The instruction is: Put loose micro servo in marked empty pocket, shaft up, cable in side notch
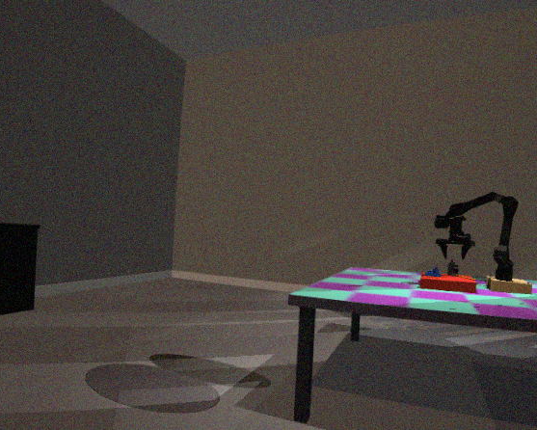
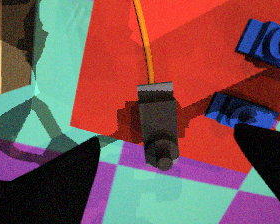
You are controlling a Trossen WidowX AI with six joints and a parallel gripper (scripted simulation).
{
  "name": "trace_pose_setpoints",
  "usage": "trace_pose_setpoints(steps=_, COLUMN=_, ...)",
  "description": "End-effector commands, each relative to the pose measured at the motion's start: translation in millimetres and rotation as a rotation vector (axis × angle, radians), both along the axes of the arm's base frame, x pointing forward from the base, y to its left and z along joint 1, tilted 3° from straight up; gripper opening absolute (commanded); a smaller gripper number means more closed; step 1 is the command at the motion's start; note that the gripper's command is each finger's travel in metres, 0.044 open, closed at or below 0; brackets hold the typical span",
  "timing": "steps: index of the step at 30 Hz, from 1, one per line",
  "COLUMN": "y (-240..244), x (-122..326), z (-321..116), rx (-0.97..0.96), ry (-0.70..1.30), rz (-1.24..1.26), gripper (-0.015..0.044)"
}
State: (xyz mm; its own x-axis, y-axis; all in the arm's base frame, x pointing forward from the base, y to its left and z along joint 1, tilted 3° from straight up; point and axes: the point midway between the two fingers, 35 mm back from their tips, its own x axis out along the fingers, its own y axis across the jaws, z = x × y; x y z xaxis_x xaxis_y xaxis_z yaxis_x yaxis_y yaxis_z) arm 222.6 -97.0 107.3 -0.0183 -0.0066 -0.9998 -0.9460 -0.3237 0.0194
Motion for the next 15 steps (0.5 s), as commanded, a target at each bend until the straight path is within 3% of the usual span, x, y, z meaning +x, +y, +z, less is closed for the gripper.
trace_pose_setpoints(steps=1, y=1.8, x=-2.2, z=-17.0, rx=0.011, ry=0.013, rz=0.006, gripper=0.0440)
trace_pose_setpoints(steps=15, y=1.5, x=-2.5, z=-30.9, rx=0.011, ry=0.013, rz=0.006, gripper=0.0440)
